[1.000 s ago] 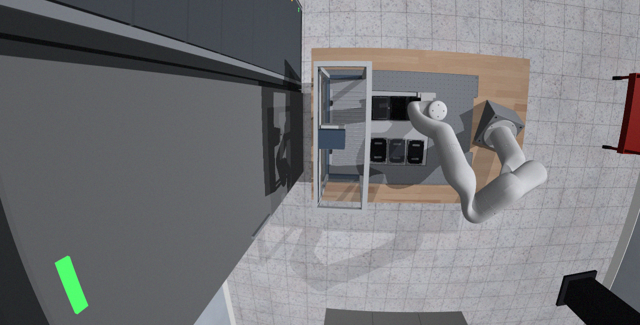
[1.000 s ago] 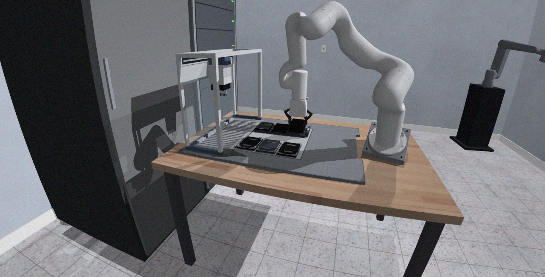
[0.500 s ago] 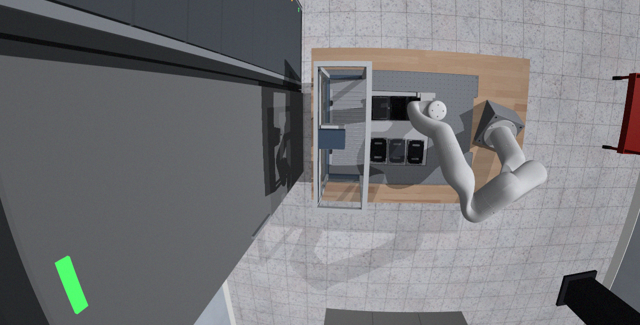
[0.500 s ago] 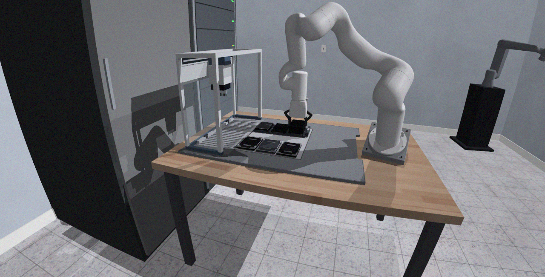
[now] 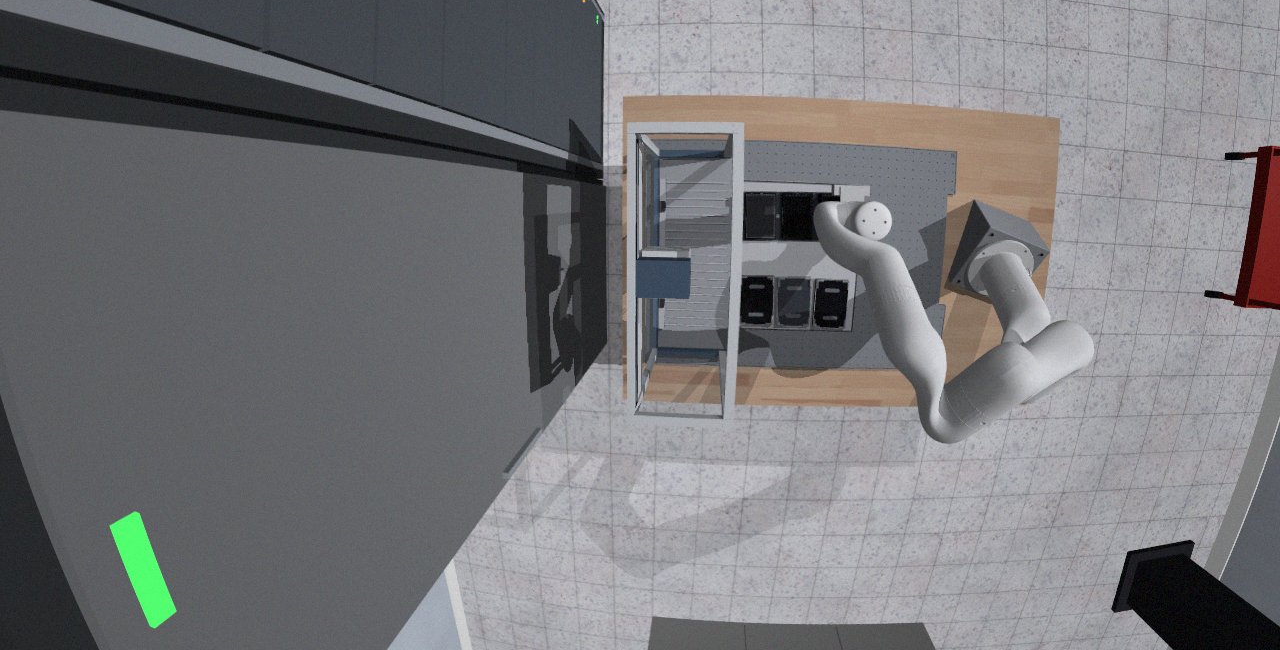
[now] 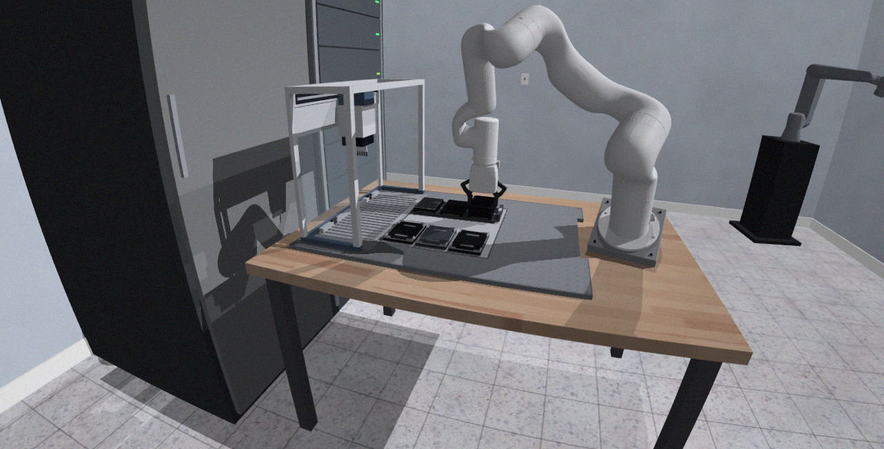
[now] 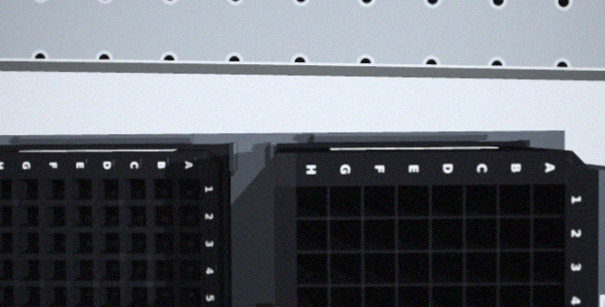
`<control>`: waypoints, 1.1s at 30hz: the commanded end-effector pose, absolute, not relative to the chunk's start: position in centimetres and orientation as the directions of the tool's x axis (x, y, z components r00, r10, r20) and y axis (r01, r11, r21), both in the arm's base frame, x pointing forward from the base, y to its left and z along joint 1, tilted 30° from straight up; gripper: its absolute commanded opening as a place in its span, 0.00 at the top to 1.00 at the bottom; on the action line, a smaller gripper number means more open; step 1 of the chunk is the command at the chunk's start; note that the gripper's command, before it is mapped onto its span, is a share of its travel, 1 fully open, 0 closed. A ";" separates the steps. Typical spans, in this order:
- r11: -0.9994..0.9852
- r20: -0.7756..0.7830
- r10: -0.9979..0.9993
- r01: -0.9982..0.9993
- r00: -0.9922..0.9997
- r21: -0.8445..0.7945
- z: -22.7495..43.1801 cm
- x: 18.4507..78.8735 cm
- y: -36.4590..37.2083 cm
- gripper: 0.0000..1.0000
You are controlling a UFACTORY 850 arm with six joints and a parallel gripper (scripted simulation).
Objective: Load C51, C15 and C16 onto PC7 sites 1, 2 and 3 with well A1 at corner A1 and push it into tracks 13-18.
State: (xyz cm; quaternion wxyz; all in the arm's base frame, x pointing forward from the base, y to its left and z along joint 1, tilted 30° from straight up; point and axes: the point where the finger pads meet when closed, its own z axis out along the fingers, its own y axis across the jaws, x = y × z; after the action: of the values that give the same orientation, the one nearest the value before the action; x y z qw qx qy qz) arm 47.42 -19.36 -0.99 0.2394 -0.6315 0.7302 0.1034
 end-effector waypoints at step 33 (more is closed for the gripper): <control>0.181 -0.479 -0.873 -0.971 -0.088 -0.153 -1.0 47.5 -19.4 0.00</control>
State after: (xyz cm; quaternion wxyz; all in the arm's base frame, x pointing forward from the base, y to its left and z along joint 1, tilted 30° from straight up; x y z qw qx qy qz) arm 47.44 -19.33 -1.05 0.2394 -0.6315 0.7302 0.1033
